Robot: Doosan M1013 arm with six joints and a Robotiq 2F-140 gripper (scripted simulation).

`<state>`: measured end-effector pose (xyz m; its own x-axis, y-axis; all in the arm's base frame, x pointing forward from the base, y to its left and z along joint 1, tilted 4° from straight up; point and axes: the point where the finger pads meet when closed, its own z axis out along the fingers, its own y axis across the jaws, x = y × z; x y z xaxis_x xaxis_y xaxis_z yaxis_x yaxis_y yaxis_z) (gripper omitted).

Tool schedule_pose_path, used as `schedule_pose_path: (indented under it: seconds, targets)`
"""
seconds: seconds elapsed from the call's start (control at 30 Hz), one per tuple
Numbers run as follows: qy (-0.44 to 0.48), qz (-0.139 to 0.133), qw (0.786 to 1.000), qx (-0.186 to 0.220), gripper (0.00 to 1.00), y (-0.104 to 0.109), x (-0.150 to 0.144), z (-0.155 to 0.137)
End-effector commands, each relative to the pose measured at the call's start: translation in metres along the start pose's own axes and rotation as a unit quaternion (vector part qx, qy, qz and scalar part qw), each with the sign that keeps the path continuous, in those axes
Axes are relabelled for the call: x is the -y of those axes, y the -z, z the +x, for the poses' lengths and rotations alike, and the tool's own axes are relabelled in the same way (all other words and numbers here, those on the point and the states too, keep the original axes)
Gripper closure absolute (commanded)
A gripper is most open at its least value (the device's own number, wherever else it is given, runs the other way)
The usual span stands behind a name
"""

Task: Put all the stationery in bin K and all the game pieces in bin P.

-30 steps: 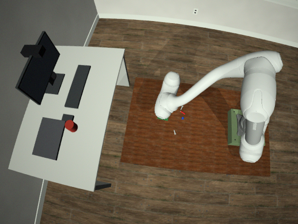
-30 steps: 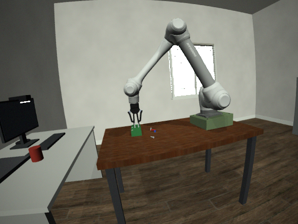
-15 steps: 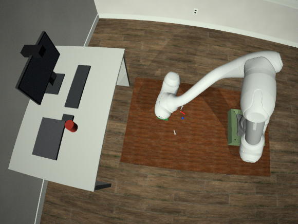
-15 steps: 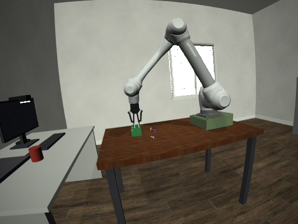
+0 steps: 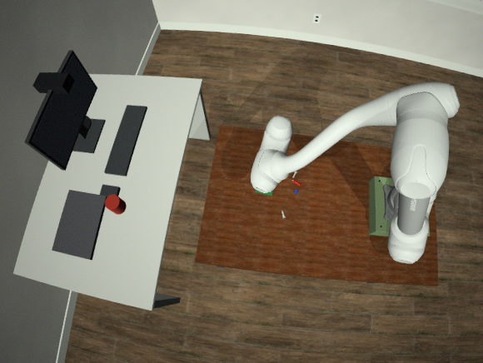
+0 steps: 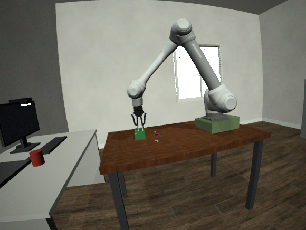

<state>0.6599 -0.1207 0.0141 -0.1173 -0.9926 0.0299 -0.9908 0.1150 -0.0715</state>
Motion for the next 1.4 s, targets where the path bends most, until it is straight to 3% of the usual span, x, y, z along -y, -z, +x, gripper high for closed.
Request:
schedule_pose_path:
  seconds: [0.0, 0.63, 0.8, 0.97, 1.07, 1.37]
  targets:
    - [0.000, 0.000, 1.000, 0.000, 0.81, 0.004, 0.000, 0.000]
    - [0.000, 0.000, 1.000, 0.000, 0.81, 0.024, 0.000, 0.000]
    - [0.000, 0.000, 1.000, 0.000, 0.81, 0.049, 0.000, 0.000]
    - [0.000, 0.000, 1.000, 0.000, 0.81, 0.049, 0.000, 0.000]
    - [-0.064, 0.000, 0.998, 0.000, 0.81, 0.050, -0.022, -0.012]
    - [-0.064, 0.000, 0.998, 0.000, 0.81, 0.053, -0.074, -0.039]
